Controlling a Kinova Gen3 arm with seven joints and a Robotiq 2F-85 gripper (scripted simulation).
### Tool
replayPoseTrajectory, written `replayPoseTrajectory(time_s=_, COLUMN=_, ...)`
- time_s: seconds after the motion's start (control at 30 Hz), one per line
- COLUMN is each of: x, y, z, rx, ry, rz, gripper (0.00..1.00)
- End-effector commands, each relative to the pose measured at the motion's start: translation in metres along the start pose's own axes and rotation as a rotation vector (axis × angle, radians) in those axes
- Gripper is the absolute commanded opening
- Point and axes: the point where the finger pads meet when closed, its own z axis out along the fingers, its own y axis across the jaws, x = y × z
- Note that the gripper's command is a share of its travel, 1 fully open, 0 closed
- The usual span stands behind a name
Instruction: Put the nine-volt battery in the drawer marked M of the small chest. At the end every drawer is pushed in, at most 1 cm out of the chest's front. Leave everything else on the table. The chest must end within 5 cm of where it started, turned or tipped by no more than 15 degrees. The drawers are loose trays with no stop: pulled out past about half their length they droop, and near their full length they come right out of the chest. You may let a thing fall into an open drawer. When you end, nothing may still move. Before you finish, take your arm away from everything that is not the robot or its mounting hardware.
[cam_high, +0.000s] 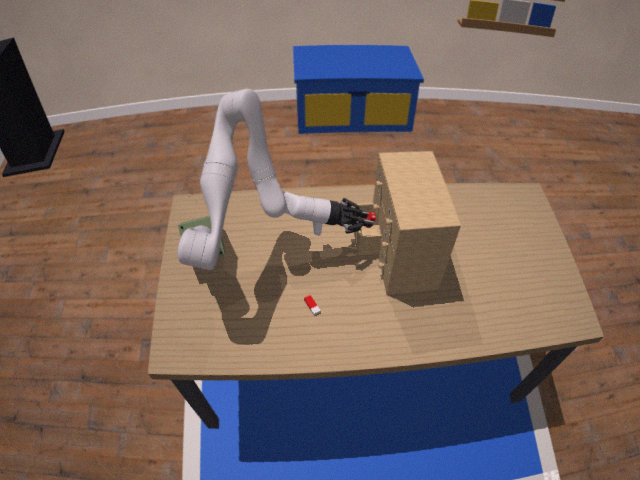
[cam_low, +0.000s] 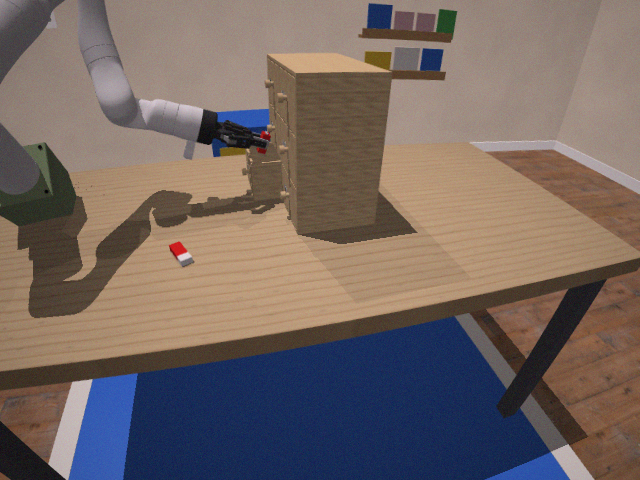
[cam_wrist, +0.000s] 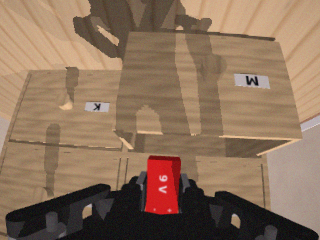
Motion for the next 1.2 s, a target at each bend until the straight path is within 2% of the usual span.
replayPoseTrajectory(time_s=0.0, x=-0.0009, y=0.0002, z=0.0, rx=0.0, ry=-0.002, rz=0.001, gripper=0.23)
replayPoseTrajectory(time_s=0.43, x=-0.0009, y=0.0002, z=0.0, rx=0.0, ry=-0.002, rz=0.001, gripper=0.23)
replayPoseTrajectory(time_s=0.77, x=-0.0009, y=0.0002, z=0.0, rx=0.0, ry=-0.002, rz=0.001, gripper=0.42)
replayPoseTrajectory(time_s=0.8, x=-0.0009, y=0.0002, z=0.0, rx=0.0, ry=-0.002, rz=0.001, gripper=1.0)
replayPoseTrajectory(time_s=1.17, x=-0.0009, y=0.0002, z=0.0, rx=0.0, ry=-0.002, rz=0.001, gripper=1.0)
